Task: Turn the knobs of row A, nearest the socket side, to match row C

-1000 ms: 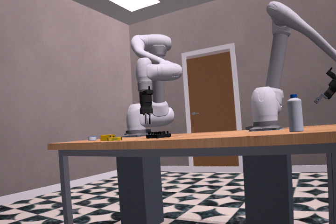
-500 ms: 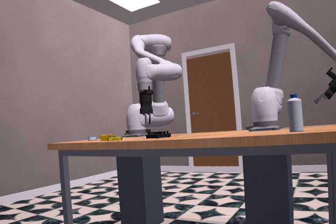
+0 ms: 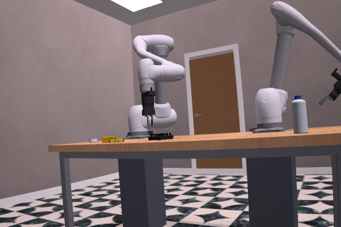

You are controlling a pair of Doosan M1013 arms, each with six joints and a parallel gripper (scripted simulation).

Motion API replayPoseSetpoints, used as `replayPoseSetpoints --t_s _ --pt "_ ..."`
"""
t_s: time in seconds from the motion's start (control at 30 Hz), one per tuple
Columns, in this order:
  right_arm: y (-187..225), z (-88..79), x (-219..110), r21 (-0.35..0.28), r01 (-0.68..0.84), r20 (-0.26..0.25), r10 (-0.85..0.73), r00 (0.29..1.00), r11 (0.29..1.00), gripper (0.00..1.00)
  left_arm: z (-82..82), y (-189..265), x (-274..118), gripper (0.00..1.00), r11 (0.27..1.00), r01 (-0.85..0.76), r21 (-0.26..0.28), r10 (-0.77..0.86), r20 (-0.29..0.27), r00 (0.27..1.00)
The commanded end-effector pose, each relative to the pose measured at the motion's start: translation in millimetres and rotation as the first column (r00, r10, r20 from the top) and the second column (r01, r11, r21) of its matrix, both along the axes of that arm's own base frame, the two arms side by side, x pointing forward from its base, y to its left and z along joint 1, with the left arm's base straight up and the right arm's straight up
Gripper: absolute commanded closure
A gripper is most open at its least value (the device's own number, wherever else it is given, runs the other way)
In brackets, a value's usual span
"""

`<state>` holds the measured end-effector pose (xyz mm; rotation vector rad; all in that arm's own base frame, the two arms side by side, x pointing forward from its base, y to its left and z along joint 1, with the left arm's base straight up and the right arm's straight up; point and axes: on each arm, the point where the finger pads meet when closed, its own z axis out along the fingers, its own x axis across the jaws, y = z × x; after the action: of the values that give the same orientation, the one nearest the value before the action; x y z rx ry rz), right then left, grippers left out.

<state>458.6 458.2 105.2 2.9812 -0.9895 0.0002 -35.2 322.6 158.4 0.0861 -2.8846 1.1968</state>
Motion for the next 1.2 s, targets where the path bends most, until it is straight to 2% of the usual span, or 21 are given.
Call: replayPoseSetpoints --t_s 0.0,0.37,1.17 --pt "0 0.2 0 0.001 0.000 0.001 0.000 1.000 1.000 0.54 0.4 0 0 0.00 1.000 0.000 0.001 0.000 0.000 1.000" --pt "0 -5.4 0 0.002 0.000 0.001 0.000 1.000 1.000 0.54 0.4 0 0 0.00 1.000 0.000 0.001 0.000 0.000 1.000" --pt "0 -33.0 1 0.002 0.000 0.001 0.000 1.000 1.000 0.54 0.4 0 0 0.00 1.000 0.000 0.001 0.000 0.000 1.000"
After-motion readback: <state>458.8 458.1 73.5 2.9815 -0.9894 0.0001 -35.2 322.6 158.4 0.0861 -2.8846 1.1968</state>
